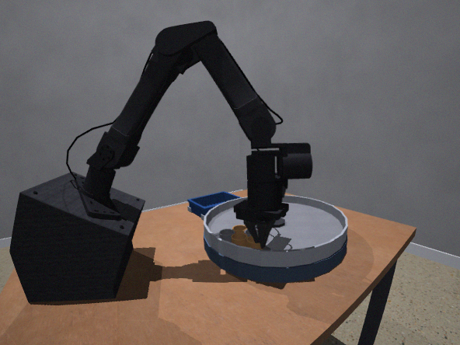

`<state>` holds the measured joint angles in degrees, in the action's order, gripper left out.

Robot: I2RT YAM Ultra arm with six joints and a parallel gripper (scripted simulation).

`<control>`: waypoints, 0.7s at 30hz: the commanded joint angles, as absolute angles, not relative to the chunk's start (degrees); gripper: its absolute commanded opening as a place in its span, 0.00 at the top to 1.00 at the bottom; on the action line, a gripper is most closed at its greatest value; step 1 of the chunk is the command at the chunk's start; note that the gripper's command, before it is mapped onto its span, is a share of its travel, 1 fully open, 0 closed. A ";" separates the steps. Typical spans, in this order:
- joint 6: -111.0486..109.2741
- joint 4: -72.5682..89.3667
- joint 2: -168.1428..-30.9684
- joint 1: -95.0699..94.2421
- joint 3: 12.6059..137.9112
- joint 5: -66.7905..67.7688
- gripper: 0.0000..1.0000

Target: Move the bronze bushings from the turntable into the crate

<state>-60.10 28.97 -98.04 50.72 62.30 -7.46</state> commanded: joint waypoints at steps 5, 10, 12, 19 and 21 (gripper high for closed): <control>-59.65 29.54 -97.20 50.66 63.17 -8.15 1.00; -59.65 29.54 -97.20 50.66 63.17 -8.15 1.00; -59.66 29.77 -96.94 50.69 63.23 -8.16 1.00; -60.62 32.16 -94.59 51.58 64.04 -8.23 1.00; -60.78 33.62 -93.38 51.76 64.32 -8.30 1.00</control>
